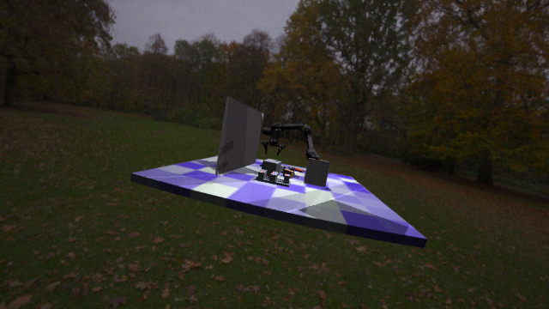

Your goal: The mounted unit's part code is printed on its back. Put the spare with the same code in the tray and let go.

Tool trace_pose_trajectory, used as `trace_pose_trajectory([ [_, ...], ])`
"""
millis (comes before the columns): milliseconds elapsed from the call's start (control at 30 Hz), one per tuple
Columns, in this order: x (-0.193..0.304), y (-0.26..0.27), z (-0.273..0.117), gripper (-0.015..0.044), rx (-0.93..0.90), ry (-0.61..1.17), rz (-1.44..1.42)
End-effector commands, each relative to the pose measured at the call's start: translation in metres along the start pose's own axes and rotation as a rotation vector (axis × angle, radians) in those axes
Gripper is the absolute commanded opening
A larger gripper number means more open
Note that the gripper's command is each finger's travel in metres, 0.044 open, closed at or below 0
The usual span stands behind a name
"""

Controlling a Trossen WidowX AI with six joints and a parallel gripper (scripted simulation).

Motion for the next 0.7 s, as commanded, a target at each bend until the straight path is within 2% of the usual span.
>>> trace_pose_trajectory([
  [0,0.0023,0.0029,-0.0177,0.044,-0.003,0.01,0.006],
  [667,0.0008,0.0021,-0.0139,0.044,0.004,0.002,0.001],
])
Point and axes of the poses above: the point midway between the two fingers, 35 mm back from their tips, its own z axis out along the fingers, its own y axis across the jaws, x = y × z, the point moved 10 cm from there along -z, back along the fingers, and after that the axes turned 3 degrees about z, right-handed, at the moved point
